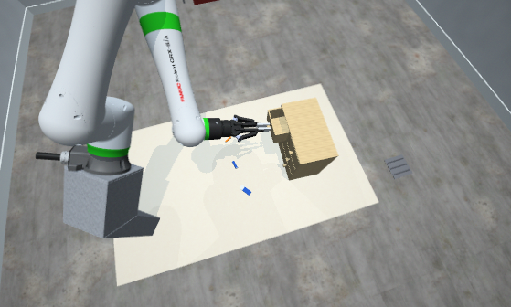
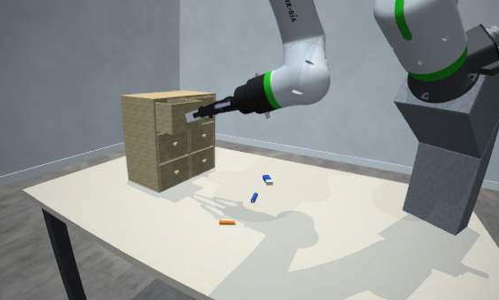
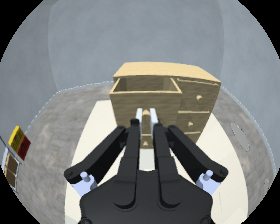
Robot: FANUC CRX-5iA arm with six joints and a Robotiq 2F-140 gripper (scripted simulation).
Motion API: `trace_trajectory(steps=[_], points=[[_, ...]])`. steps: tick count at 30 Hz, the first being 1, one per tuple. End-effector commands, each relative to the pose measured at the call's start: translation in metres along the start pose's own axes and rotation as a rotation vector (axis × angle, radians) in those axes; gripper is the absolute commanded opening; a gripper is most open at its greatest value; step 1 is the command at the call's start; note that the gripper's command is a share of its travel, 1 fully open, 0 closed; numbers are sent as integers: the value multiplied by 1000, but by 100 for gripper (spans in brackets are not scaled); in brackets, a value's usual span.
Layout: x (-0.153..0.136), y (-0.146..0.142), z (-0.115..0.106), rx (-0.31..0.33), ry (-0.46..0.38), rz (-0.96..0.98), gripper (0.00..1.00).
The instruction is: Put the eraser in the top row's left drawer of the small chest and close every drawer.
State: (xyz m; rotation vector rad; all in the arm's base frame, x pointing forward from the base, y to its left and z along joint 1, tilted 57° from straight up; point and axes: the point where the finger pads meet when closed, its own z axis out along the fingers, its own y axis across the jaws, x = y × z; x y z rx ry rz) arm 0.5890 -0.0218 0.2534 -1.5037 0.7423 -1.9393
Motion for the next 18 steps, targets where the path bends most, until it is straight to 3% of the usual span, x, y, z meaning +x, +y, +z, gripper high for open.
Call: trace_trajectory(steps=[1, 11, 18], points=[[0, 0, 0, 0, 0, 0, 8], [0, 0, 0, 0, 0, 0, 20], [0, 0, 0, 0, 0, 0, 20]])
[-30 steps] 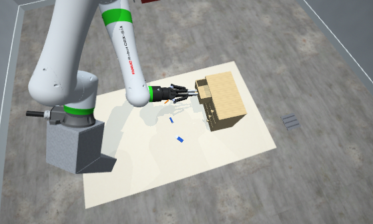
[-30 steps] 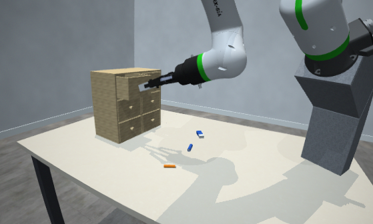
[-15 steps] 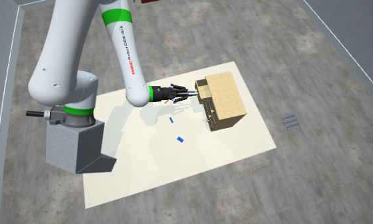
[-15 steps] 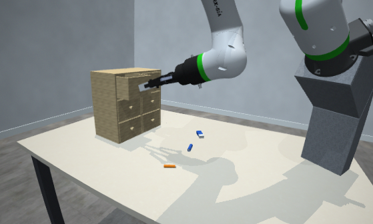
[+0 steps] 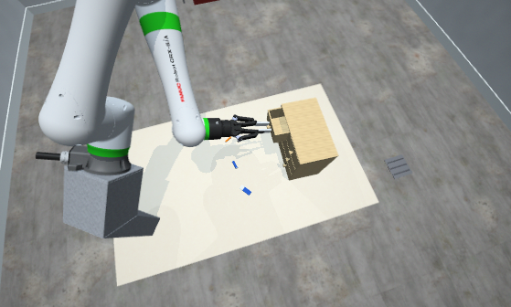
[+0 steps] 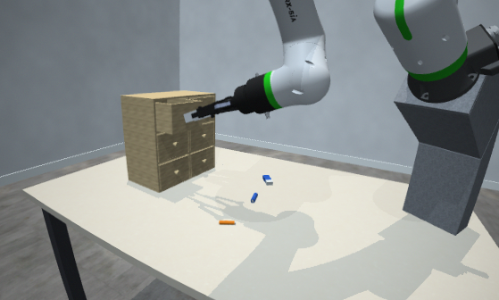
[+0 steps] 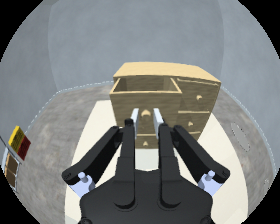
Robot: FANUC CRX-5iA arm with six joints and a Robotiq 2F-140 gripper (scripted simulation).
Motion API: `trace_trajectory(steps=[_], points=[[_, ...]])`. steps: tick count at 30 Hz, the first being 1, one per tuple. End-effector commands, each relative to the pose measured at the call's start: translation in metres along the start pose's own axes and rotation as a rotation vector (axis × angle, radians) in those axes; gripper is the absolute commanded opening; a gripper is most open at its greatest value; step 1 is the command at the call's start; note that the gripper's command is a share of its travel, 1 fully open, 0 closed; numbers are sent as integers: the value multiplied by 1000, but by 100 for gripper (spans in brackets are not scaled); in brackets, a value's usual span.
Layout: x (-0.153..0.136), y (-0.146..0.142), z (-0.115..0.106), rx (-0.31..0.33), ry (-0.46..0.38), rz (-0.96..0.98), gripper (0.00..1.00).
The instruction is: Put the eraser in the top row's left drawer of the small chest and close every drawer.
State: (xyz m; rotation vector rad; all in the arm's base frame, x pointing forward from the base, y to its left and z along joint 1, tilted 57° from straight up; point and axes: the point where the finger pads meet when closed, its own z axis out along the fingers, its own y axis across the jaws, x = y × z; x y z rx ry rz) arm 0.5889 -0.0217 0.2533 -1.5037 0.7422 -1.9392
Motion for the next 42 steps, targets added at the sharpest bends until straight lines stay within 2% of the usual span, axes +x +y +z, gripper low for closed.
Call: trace_trajectory(steps=[1, 5, 14, 24, 33, 42], points=[[0, 0, 0, 0, 0, 0, 20], [-2, 0, -7, 0, 0, 0, 20], [-16, 0, -44, 0, 0, 0, 20], [-17, 0, -52, 0, 0, 0, 20], [-15, 0, -95, 0, 0, 0, 20], [-15, 0, -101, 0, 0, 0, 20]])
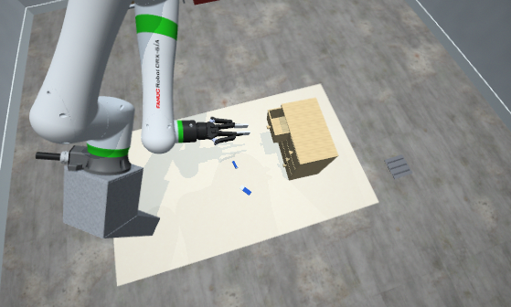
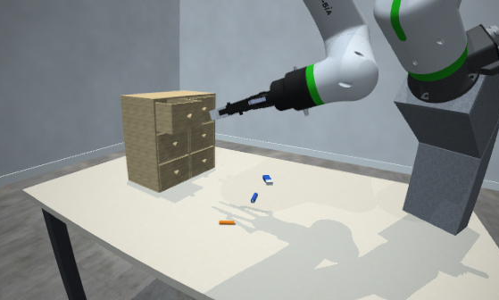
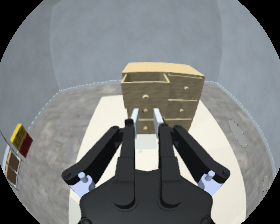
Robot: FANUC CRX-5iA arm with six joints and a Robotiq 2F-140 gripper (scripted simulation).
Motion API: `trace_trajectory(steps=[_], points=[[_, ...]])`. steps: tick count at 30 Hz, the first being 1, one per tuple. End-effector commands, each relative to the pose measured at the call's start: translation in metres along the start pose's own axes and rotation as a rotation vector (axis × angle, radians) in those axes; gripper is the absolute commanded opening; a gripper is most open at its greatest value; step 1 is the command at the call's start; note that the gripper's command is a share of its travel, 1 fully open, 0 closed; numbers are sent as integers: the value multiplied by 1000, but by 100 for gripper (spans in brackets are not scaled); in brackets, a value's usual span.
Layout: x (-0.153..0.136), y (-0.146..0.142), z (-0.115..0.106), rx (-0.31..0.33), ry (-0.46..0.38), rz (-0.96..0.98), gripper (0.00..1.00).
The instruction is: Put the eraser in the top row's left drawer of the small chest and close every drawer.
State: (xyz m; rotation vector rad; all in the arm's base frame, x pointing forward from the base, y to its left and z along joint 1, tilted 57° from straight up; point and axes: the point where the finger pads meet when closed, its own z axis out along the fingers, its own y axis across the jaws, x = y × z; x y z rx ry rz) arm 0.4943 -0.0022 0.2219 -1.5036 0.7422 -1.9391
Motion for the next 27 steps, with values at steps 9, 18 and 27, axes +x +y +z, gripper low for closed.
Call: trace_trajectory(steps=[9, 18, 27], points=[[1, 0, -1, 2, -10, 2, 20], [3, 0, -6, 0, -50, 0, 20], [5, 0, -12, 2, -108, 1, 20]])
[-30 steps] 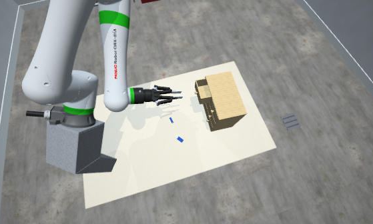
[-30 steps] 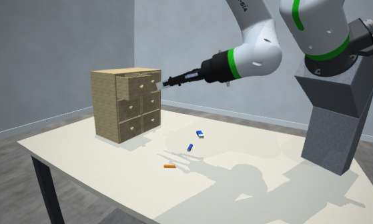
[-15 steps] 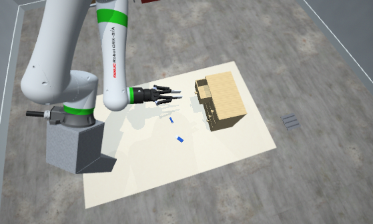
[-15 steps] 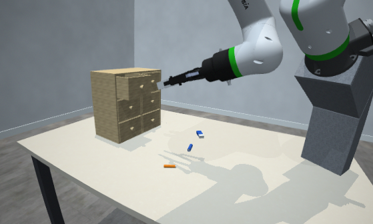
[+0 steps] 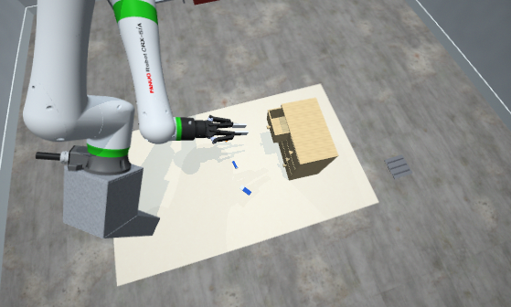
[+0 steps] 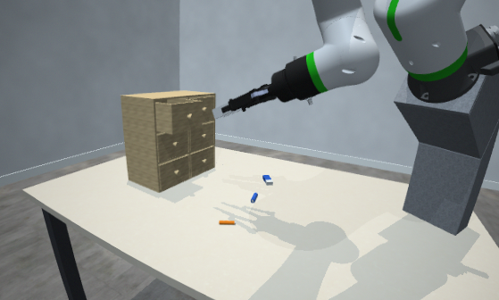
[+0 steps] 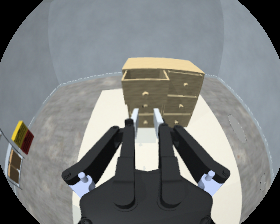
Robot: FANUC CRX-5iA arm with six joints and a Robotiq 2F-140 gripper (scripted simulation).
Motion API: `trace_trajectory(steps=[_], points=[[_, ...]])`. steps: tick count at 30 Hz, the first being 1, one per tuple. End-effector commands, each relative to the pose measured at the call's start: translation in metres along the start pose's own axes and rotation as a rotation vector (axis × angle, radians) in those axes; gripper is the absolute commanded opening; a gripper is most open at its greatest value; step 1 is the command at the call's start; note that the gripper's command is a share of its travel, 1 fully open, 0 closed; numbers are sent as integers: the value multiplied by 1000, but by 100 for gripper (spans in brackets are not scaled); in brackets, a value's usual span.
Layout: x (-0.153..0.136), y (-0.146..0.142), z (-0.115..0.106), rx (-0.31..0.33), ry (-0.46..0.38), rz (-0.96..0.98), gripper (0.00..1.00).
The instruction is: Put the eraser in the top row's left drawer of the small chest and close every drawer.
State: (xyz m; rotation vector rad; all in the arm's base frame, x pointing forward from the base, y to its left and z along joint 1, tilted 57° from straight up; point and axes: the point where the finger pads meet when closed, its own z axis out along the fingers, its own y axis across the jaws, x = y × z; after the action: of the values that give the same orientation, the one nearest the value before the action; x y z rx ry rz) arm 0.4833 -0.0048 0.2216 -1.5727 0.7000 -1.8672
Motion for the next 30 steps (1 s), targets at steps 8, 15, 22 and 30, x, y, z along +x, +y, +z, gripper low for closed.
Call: trace_trajectory(steps=[8, 15, 22, 30], points=[[5, -1, -13, -2, -131, 4, 20], [11, -1, -30, -3, -282, 3, 20], [18, -1, -47, -3, -441, 3, 20], [31, -1, -84, 0, -731, 1, 20]])
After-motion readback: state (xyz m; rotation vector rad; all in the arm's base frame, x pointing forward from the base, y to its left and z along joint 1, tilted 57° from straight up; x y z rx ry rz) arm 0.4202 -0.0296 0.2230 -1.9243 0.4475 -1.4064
